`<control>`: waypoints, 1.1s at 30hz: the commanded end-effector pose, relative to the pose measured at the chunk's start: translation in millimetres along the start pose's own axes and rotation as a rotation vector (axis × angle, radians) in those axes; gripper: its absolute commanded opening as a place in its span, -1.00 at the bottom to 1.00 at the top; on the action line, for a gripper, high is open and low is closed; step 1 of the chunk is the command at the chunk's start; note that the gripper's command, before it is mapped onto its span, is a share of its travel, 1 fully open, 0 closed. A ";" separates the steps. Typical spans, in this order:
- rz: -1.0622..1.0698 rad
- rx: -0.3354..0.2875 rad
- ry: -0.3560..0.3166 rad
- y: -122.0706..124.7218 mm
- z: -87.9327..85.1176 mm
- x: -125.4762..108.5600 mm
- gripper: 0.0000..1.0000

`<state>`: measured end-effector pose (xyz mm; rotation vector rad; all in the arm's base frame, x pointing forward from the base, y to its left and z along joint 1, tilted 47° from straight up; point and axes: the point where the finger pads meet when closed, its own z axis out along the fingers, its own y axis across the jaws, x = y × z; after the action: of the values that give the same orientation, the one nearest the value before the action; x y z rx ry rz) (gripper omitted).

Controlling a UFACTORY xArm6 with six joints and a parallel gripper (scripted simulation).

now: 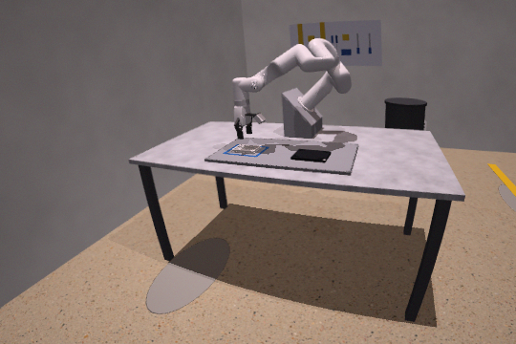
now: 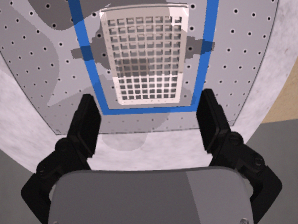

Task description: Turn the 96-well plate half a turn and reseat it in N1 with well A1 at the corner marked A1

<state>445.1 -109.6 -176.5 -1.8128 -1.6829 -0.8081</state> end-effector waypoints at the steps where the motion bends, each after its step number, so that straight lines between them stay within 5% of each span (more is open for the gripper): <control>1: -0.001 -0.004 -0.002 1.7 5.4 -0.5 1.00; 33: -0.001 -0.004 -0.002 1.7 44.5 -0.5 1.00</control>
<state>448.0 -76.2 -207.5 -1.8124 -1.6826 -0.8077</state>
